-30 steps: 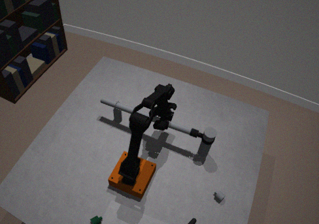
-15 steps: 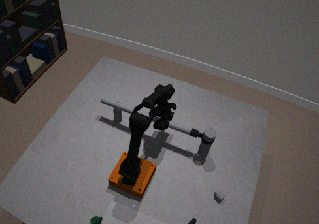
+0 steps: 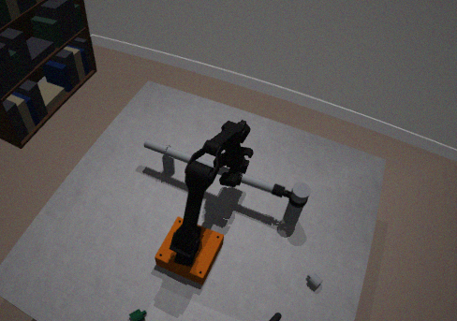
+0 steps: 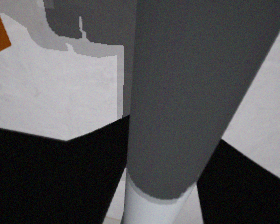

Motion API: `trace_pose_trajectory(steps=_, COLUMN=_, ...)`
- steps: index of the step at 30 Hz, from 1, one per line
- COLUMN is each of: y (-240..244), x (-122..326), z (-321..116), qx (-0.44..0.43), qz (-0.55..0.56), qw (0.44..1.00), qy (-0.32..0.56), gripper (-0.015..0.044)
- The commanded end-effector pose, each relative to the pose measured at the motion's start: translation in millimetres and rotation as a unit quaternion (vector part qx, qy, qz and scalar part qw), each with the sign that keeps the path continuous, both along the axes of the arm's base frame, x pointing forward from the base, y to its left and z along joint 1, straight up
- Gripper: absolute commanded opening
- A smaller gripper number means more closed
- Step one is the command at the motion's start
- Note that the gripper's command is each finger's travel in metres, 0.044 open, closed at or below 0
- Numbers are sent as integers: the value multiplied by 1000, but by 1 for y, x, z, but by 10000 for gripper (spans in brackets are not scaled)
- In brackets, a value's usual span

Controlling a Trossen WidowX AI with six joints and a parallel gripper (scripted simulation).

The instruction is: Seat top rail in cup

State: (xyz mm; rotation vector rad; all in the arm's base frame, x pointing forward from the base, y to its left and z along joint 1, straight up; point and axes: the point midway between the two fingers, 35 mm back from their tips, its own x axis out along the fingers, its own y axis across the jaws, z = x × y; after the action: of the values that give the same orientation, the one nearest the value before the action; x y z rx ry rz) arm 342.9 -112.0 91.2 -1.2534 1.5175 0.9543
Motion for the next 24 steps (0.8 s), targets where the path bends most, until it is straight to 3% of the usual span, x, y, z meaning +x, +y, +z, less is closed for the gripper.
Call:
trace_pose_trajectory(steps=1, y=-1, x=0, z=0, qx=0, qz=0, qw=1000, qy=0, gripper=0)
trace_pose_trajectory(steps=24, y=-12, x=-3, z=2, qx=-1, qz=0, qw=1000, qy=0, gripper=0)
